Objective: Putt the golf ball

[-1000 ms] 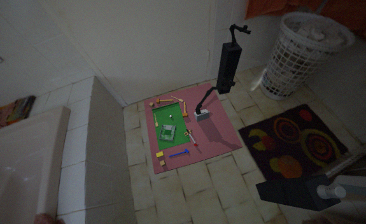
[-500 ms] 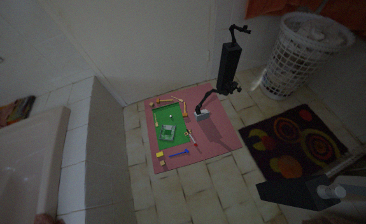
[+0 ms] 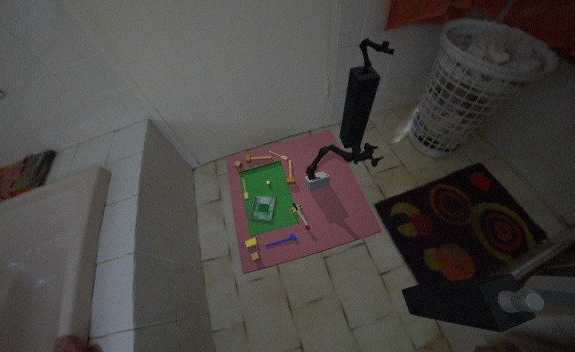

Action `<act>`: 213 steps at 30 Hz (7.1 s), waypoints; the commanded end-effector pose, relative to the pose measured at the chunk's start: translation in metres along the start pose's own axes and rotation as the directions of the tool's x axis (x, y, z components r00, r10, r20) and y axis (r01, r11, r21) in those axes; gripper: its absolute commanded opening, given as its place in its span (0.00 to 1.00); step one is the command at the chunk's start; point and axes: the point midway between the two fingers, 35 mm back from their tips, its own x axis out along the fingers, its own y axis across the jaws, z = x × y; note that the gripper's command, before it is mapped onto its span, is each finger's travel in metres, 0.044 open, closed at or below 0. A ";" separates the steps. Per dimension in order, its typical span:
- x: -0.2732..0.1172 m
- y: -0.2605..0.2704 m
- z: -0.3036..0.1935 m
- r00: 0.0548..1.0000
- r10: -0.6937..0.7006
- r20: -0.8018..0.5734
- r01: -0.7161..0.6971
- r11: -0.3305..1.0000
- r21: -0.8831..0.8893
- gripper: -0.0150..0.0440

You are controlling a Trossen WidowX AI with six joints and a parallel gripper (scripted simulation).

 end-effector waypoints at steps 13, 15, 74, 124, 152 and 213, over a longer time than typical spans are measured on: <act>-0.196 -0.212 -0.004 0.764 -0.642 0.062 0.642 0.766 0.011 1.00; -0.226 -0.231 -0.011 0.708 -0.704 0.046 0.705 0.709 0.014 1.00; -0.709 -0.139 -0.436 -0.039 -0.274 -0.961 0.955 0.272 -0.117 1.00; -0.715 -0.141 -0.477 -0.041 -0.277 -0.960 0.957 0.265 -0.118 0.29; -0.746 -0.095 -0.363 -0.023 -0.321 -0.947 1.000 -0.016 -0.019 0.25; -0.792 0.287 -0.378 -0.014 -0.432 -0.902 -0.480 -0.788 0.385 0.25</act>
